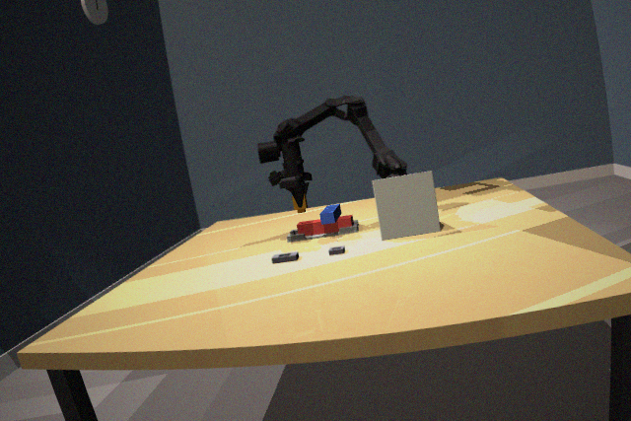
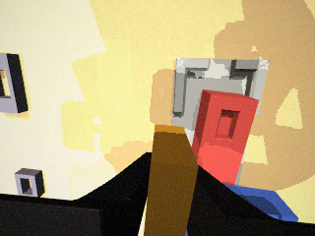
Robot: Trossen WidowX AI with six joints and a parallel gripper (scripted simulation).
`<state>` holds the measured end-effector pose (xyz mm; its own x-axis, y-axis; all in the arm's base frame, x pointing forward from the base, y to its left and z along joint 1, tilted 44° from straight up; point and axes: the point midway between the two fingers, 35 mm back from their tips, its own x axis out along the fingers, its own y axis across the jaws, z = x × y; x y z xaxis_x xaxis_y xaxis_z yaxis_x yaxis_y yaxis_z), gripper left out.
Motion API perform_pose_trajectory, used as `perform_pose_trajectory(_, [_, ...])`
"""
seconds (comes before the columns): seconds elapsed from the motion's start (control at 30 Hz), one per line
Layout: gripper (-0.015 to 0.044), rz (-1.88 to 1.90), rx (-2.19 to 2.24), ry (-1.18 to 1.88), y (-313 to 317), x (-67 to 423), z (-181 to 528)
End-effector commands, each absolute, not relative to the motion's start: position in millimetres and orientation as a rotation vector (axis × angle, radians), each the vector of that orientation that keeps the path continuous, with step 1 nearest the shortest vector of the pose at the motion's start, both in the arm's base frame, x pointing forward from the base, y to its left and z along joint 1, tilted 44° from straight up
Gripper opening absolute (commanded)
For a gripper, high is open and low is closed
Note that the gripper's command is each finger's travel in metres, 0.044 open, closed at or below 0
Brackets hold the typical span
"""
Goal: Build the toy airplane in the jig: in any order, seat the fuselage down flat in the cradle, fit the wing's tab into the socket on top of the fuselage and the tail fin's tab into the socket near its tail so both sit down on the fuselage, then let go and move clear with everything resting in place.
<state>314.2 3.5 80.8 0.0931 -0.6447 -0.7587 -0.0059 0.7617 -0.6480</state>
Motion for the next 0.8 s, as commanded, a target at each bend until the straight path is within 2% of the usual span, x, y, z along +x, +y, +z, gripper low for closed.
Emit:
perform_pose_trajectory(0.0, [0.0000, -0.523, -0.578, 1.400, -6, 318, 89])
perform_pose_trajectory(0.57, [0.0000, -0.565, -0.599, 1.394, -44, 322, 113])
perform_pose_trajectory(0.67, [0.0065, -0.565, -0.599, 1.394, -44, 322, 113])
perform_pose_trajectory(0.77, [0.0065, -0.565, -0.599, 1.394, -45, 322, 113])
